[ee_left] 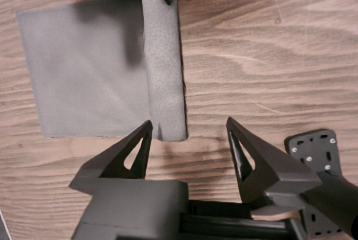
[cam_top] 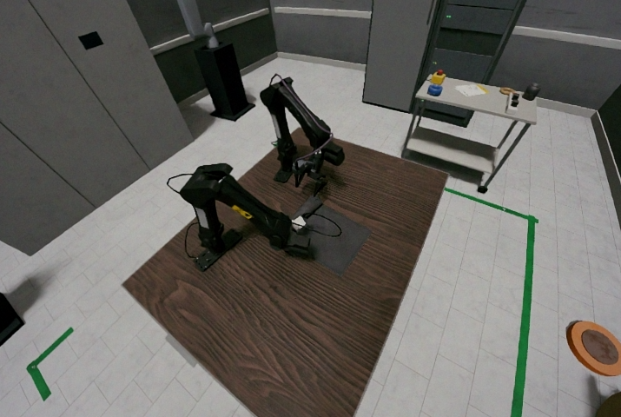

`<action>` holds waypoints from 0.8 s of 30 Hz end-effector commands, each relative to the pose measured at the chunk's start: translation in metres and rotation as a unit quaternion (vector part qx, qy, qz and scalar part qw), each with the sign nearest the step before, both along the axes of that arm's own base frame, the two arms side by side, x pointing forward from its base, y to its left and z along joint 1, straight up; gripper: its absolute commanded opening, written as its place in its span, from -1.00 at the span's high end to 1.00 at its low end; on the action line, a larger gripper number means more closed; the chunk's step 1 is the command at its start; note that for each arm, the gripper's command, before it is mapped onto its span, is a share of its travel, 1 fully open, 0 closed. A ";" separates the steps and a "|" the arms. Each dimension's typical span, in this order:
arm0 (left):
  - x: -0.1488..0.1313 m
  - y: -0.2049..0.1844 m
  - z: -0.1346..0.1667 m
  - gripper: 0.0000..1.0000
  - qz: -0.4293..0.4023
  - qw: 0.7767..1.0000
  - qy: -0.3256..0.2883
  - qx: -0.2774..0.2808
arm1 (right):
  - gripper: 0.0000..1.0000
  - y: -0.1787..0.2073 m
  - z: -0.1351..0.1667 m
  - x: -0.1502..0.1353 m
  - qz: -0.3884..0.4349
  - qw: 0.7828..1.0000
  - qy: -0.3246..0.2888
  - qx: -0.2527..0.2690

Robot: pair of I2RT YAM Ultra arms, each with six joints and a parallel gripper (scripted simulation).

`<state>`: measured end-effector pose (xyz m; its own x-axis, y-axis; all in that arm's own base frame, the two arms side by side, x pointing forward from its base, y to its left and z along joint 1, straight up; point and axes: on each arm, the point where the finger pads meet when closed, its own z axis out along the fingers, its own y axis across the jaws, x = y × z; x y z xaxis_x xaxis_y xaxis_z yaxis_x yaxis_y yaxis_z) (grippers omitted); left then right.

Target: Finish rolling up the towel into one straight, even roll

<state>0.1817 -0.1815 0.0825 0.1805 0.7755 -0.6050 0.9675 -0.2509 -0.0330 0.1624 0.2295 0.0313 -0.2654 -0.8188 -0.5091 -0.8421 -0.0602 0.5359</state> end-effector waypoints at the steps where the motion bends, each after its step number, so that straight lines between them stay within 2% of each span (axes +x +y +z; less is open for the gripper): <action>1: 0.012 -0.014 0.004 -0.90 0.031 0.992 -0.118 -0.044 | 0.58 -0.001 0.012 -0.004 0.011 0.998 0.059 0.003; 7: 0.006 -0.018 0.005 -0.95 0.034 0.981 -0.179 -0.063 | 0.58 -0.001 0.013 -0.004 0.010 0.995 0.101 -0.002; 24: 0.017 -0.016 0.005 -0.96 -0.001 0.982 -0.178 -0.070 | 0.58 -0.001 0.001 -0.004 0.010 0.994 0.110 -0.004</action>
